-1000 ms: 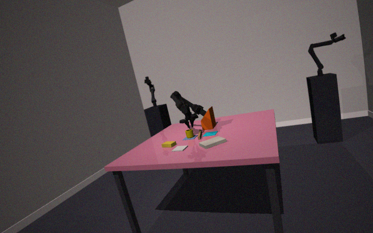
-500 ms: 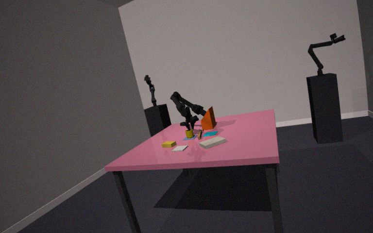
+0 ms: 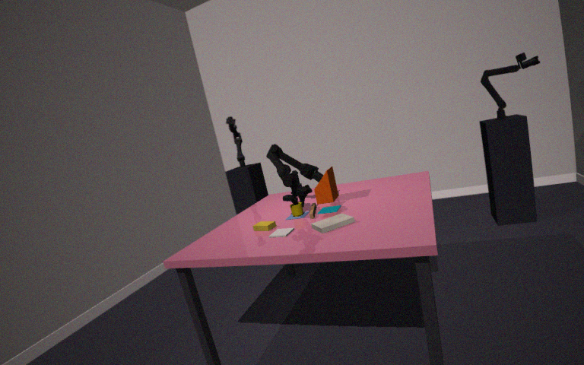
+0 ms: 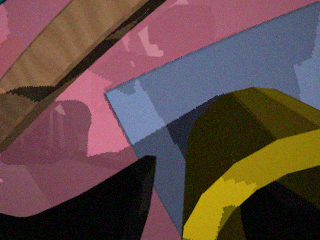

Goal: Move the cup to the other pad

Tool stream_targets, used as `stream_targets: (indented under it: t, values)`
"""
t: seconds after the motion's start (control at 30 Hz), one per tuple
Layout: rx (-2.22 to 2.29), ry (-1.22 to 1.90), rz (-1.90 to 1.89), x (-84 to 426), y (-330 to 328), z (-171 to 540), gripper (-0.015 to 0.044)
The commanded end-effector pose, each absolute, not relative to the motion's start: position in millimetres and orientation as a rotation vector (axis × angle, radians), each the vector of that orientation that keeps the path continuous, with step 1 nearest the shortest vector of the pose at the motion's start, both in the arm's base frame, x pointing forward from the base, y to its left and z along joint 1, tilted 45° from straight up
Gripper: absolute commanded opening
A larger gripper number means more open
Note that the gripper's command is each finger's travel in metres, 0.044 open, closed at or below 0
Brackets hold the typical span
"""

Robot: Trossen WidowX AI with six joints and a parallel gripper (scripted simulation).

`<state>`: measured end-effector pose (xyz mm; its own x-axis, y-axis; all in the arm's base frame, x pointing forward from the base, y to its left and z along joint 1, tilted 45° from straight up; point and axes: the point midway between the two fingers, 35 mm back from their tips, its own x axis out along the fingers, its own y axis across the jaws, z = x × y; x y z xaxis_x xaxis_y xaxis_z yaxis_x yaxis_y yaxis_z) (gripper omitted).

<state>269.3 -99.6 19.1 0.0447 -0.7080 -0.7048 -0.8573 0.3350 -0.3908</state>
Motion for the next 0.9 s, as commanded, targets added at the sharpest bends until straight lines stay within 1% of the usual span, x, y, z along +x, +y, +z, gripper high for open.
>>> stream_targets:
  t: [0.0,0.07,0.8,0.83,0.87]
  values:
    - [-1.42,1.708,0.209,267.9,-102.9,16.3,0.0167]
    - [-1.42,1.708,0.209,267.9,-102.9,16.3,0.0167]
    - [-1.414,1.704,0.209,268.6,-101.5,17.2,0.002]
    - [-1.414,1.704,0.209,268.6,-101.5,17.2,0.0]
    - [-1.414,1.704,0.209,268.6,-101.1,17.6,0.0]
